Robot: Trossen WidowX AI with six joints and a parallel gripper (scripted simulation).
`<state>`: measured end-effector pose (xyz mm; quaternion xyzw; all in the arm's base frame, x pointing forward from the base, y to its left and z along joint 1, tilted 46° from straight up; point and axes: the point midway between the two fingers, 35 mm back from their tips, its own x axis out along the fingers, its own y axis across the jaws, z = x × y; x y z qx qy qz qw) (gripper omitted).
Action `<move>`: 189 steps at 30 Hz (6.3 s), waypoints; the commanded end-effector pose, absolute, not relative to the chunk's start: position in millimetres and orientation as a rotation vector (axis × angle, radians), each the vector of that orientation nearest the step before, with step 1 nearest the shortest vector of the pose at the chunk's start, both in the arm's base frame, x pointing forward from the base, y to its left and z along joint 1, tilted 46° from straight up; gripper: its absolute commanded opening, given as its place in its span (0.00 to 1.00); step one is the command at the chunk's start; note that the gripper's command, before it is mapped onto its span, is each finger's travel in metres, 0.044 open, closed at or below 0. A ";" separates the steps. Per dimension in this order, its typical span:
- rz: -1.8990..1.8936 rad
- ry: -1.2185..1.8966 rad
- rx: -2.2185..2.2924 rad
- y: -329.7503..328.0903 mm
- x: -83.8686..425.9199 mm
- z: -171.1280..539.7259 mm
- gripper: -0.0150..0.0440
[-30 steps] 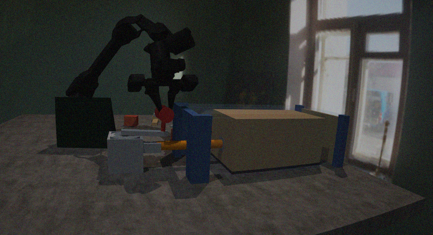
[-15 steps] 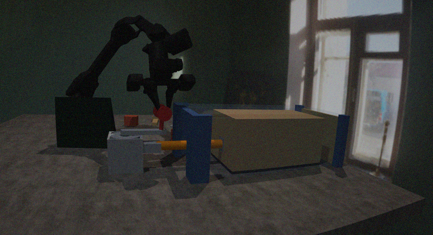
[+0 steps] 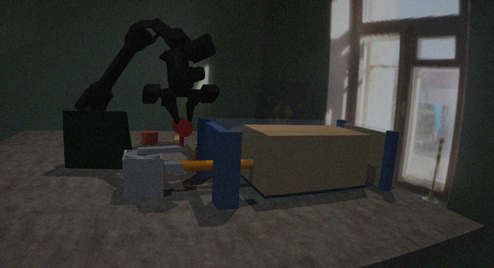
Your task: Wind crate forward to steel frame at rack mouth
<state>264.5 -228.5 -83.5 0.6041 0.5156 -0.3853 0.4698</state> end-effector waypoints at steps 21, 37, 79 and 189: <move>-0.922 1.333 1.513 -185.5 241.6 -73.4 0.25; -0.923 1.334 1.513 -175.0 225.4 -66.1 0.25; -0.925 1.337 1.513 -160.0 174.1 -60.1 0.25; -0.927 1.337 1.512 -159.7 153.9 -63.0 0.25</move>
